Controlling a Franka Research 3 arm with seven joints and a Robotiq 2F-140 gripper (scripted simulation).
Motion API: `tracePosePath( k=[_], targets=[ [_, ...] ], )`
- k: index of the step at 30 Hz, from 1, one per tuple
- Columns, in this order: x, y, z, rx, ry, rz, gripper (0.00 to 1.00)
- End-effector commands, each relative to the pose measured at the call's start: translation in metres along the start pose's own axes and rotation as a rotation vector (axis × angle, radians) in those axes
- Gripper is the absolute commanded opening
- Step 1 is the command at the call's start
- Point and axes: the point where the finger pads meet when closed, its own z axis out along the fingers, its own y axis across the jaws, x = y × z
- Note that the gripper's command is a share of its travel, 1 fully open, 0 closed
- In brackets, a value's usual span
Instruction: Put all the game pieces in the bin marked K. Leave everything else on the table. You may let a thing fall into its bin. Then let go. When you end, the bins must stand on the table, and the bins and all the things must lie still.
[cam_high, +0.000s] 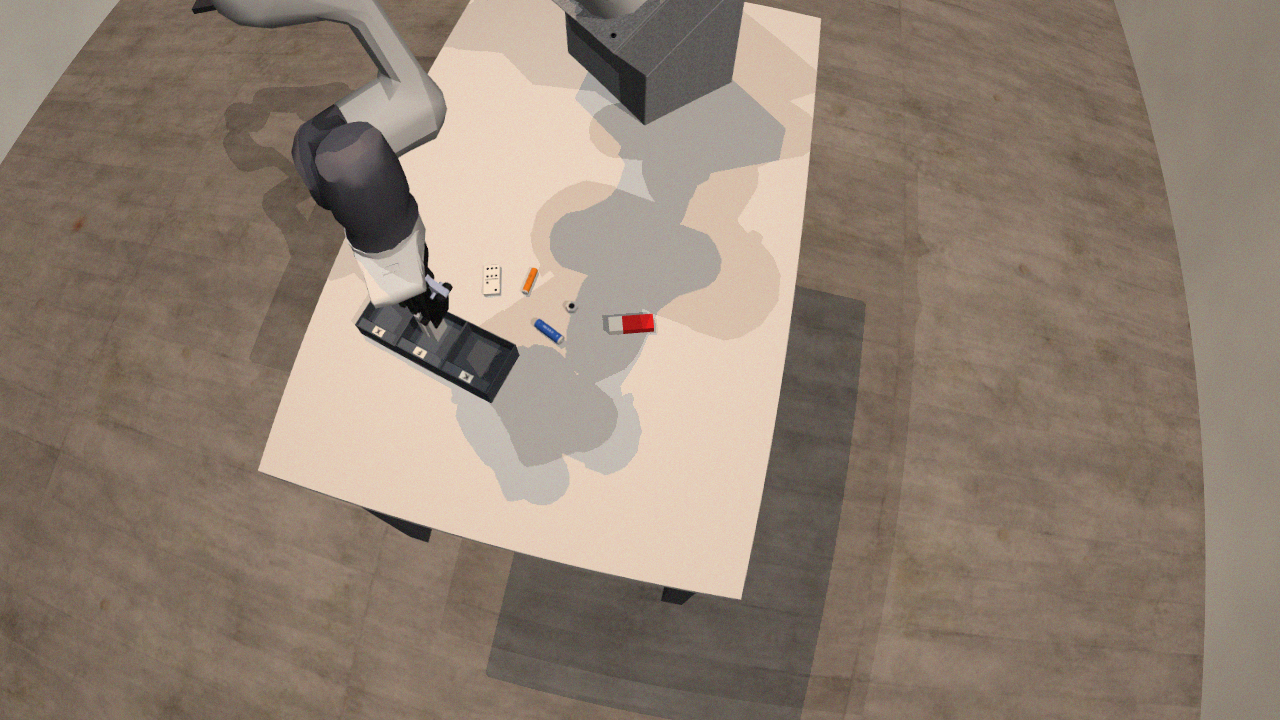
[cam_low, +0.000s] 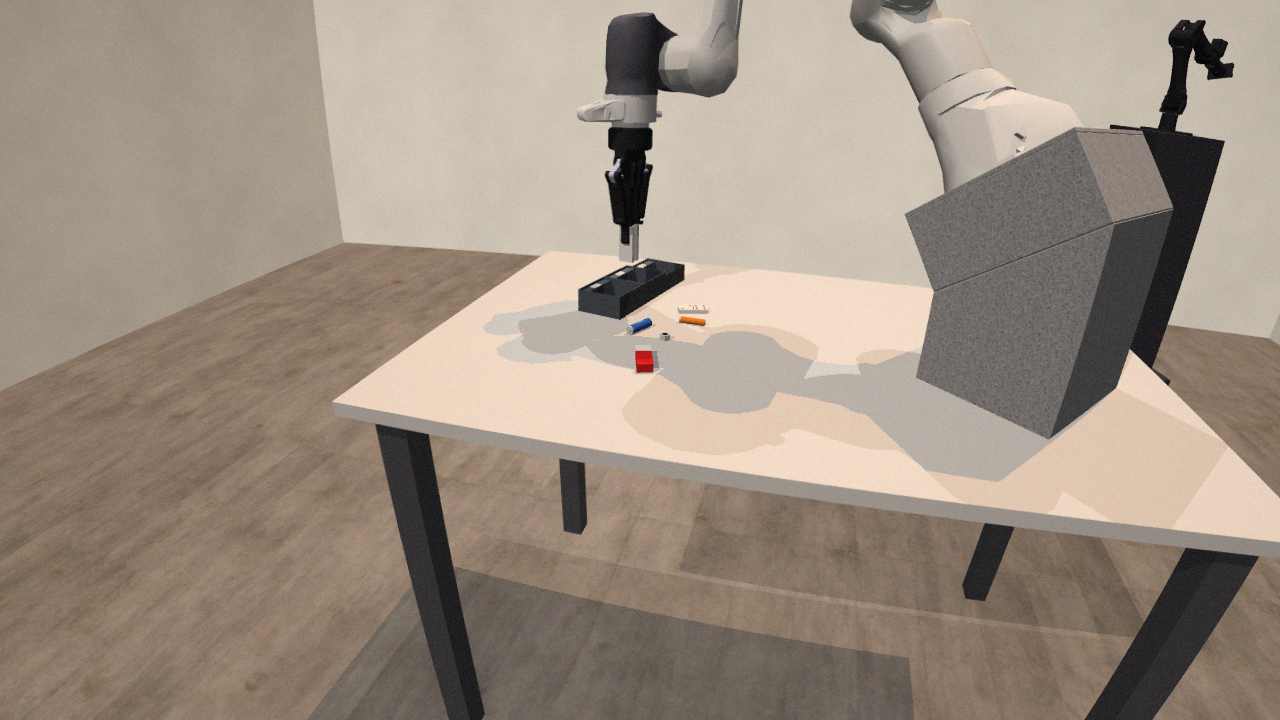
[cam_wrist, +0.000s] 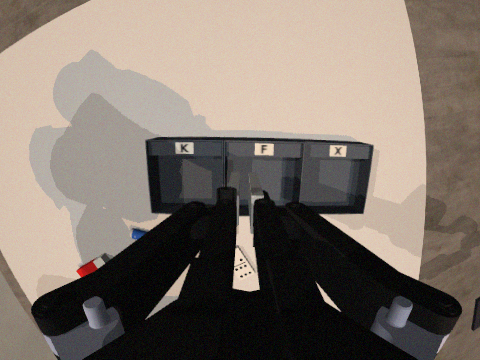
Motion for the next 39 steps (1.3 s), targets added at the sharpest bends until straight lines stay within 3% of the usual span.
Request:
tracePosePath(
  k=[1,8,12,35,39],
  targets=[
    [0.0,-0.017,0.001,-0.006,-0.003,0.018,0.05],
    [0.0,-0.052,0.001,-0.006,-0.003,0.018,0.05],
    [0.0,-0.061,0.001,-0.006,-0.003,0.018,0.05],
    [0.0,-0.061,0.052,-0.006,-0.003,0.018,0.05],
    [0.0,-0.061,0.053,-0.006,-0.003,0.018,0.05]
  ],
)
